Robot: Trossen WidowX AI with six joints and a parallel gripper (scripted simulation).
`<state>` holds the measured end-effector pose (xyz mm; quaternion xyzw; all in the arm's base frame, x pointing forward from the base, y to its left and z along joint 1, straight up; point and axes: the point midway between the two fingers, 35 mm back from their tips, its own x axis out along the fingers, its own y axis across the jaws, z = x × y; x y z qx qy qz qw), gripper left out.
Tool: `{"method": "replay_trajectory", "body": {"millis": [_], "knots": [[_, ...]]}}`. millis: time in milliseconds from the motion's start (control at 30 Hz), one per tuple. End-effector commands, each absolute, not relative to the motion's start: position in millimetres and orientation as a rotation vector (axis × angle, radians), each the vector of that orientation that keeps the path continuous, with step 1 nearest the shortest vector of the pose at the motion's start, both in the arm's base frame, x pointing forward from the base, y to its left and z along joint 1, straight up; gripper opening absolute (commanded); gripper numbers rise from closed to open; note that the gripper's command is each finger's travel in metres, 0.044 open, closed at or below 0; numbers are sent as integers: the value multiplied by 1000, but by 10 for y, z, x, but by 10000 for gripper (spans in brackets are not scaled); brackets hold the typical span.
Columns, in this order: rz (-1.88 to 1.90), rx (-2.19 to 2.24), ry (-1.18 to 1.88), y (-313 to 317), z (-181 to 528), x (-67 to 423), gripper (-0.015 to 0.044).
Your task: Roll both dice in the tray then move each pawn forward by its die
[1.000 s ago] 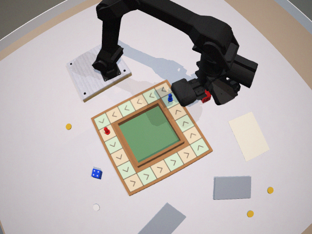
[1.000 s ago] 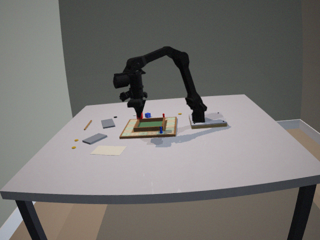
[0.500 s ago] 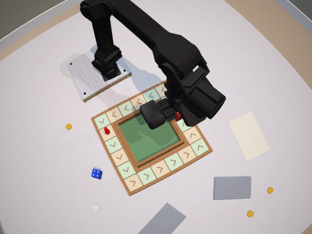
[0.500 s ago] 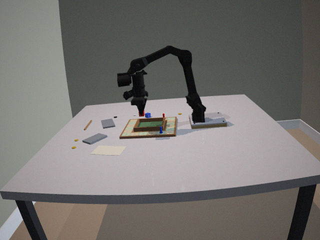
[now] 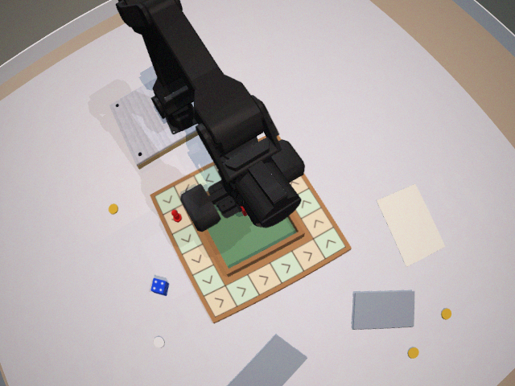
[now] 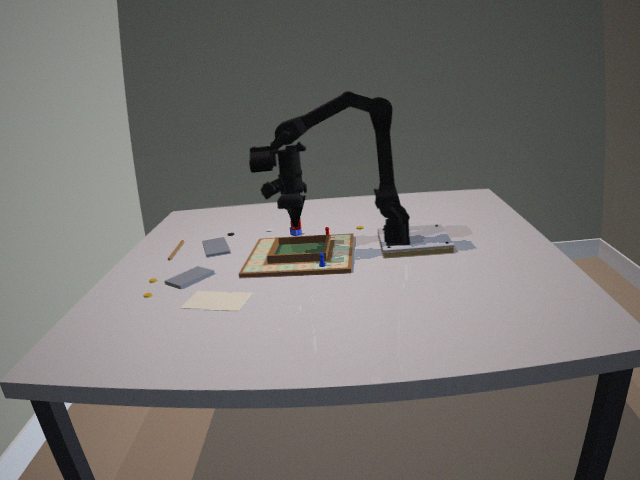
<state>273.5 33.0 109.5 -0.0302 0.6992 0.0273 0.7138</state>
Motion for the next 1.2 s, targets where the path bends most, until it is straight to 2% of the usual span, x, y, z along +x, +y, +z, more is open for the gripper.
{"method": "replay_trajectory", "body": {"millis": [0,833,1033,1167], "knots": [[71,-74,1536,256,1078,2708,0],[88,-36,717,289,1004,2774,0],[88,-35,694,287,1018,2763,0],[88,-35,696,252,1261,2580,0]]}}
